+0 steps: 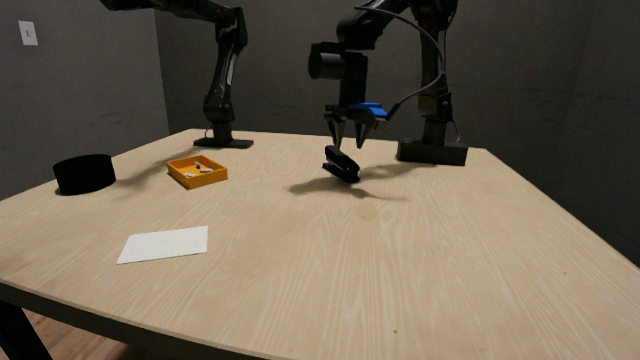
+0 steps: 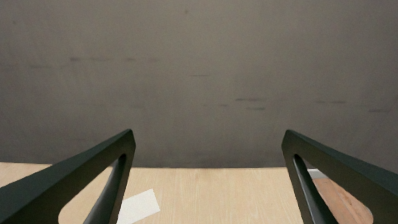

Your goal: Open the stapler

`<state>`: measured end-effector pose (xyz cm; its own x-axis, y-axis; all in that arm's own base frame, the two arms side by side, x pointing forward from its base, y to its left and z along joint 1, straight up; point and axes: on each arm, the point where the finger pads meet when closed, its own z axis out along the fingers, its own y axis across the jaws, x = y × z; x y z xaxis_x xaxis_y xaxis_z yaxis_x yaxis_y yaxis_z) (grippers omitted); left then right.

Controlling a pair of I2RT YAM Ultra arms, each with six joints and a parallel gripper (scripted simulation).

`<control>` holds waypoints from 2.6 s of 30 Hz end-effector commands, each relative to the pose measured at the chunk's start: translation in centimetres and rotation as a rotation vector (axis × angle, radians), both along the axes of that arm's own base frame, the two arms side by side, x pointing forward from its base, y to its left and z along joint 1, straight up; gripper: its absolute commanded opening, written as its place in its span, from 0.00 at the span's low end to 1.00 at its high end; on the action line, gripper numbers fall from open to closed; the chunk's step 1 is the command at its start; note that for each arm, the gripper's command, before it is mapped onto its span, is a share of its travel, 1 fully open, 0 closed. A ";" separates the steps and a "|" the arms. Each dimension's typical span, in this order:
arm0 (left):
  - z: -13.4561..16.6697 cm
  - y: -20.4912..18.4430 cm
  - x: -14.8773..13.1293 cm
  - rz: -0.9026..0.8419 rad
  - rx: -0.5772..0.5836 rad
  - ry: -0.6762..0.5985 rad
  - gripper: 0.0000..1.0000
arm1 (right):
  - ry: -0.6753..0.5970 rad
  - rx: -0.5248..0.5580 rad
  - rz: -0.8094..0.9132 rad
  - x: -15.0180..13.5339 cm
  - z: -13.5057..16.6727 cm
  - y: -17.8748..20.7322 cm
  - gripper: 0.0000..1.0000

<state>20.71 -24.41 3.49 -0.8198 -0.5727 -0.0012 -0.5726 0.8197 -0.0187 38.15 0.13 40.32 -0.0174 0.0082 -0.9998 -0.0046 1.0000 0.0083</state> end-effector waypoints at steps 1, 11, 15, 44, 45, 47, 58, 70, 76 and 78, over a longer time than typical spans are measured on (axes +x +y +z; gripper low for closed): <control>-1.1 0.5 0.2 0.020 0.011 0.009 0.62 | -0.028 -0.008 -0.005 -0.1 0.8 0.0 1.00; -2.3 0.6 0.1 0.020 0.011 0.009 0.62 | -0.028 -0.008 -0.005 -0.1 0.8 0.0 1.00; -2.9 0.6 0.1 0.020 0.011 0.009 0.62 | -0.028 -0.008 -0.005 -0.1 0.8 0.0 1.00; -6.6 0.6 0.1 0.020 0.011 0.009 0.62 | -0.028 -0.008 -0.005 -0.1 0.8 0.0 1.00; -6.8 0.6 0.1 0.020 0.012 0.009 0.62 | -0.028 -0.008 -0.005 -0.1 0.8 0.0 1.00; -7.1 0.6 0.1 0.020 0.012 0.009 0.62 | -0.028 -0.008 -0.005 -0.1 0.8 0.0 1.00; -7.3 0.8 0.0 0.020 0.019 0.015 0.62 | -0.028 -0.008 -0.005 -0.1 0.8 0.0 1.00; -7.1 0.3 0.0 0.020 0.013 0.011 0.43 | -0.028 -0.008 -0.005 -0.1 0.8 0.0 1.00; -7.0 0.1 0.1 0.019 0.013 0.010 0.35 | -0.028 -0.008 -0.005 -0.1 0.8 0.0 1.00; -7.0 0.1 0.1 0.019 0.013 0.010 0.35 | -0.028 -0.008 -0.005 -0.1 0.8 0.0 1.00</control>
